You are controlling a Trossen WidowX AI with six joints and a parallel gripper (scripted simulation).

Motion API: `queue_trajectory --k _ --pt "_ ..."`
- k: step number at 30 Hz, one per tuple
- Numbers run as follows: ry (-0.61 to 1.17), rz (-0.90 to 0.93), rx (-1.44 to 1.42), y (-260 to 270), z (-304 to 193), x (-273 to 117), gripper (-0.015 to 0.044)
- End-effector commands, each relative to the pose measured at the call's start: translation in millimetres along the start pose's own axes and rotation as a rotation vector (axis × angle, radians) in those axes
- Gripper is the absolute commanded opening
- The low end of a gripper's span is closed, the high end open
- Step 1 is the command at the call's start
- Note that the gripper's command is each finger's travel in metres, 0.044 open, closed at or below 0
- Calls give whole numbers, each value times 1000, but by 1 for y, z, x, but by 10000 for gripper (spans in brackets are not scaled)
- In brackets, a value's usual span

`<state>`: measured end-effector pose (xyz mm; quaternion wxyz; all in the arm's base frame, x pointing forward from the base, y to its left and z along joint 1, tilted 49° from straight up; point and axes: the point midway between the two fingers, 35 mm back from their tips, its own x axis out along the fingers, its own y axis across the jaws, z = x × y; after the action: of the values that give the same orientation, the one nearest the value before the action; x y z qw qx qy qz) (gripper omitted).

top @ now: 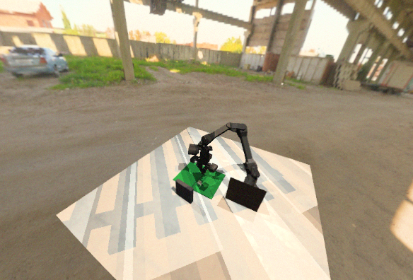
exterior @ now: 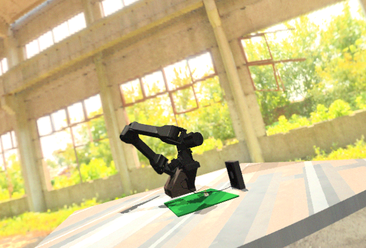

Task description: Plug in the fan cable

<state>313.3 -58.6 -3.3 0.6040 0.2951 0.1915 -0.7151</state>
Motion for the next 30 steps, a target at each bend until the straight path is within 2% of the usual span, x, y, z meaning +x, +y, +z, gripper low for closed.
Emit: queue_trajectory --k 1,30 --pt "6 0 -145 -1 -7 -1 0" --pt "6 4 -1141 -7 -40 0 0"
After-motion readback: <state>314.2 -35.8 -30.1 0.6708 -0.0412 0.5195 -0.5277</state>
